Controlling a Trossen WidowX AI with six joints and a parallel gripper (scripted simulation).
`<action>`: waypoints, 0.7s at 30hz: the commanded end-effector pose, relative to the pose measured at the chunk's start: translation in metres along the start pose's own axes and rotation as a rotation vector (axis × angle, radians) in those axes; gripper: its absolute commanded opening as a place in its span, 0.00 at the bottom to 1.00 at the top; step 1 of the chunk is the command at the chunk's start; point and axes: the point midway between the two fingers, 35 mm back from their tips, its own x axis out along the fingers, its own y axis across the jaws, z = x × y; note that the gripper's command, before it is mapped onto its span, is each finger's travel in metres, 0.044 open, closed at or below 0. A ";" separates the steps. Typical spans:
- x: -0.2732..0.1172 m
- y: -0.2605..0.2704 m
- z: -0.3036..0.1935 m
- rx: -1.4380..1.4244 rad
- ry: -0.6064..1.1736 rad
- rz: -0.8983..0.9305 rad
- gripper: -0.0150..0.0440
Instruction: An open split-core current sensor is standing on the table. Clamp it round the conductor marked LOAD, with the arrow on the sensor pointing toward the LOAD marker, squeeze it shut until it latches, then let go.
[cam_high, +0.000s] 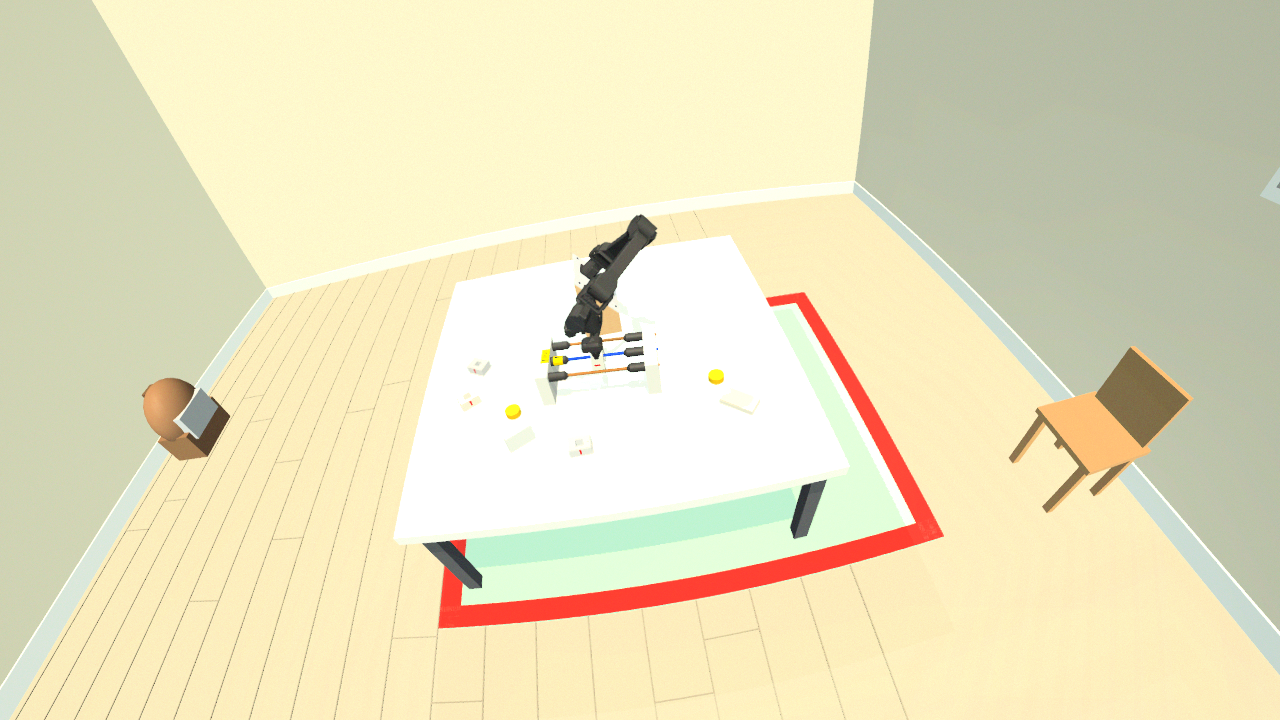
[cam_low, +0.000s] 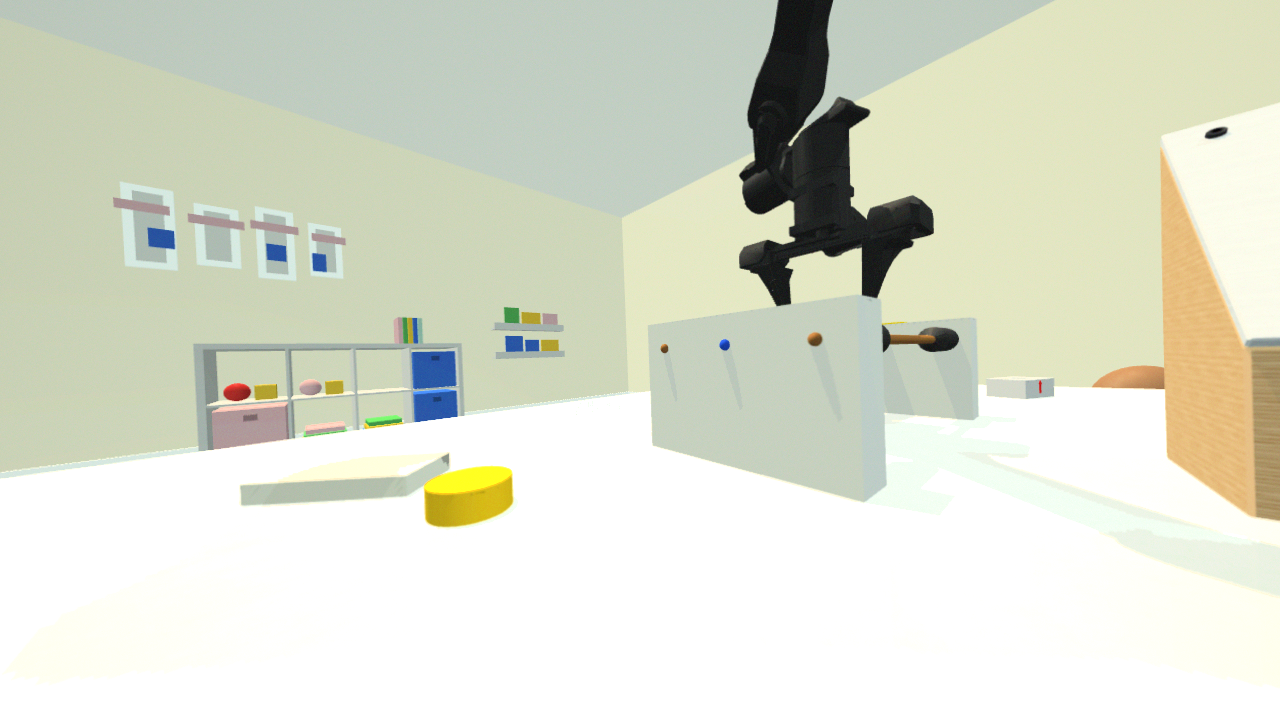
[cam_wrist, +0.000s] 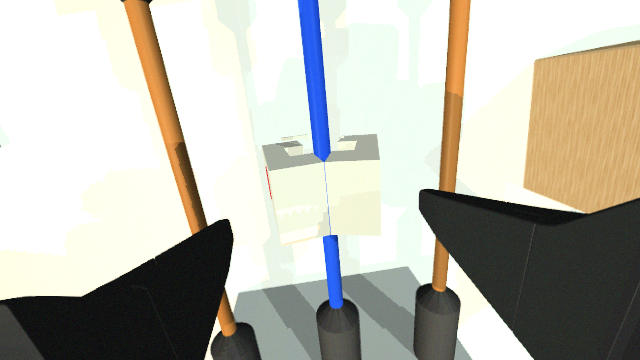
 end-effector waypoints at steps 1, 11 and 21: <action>0.000 0.000 0.000 -0.002 0.000 -0.001 1.00; 0.040 -0.001 0.001 0.012 0.007 -0.082 1.00; 0.050 -0.002 0.001 0.013 0.007 -0.082 1.00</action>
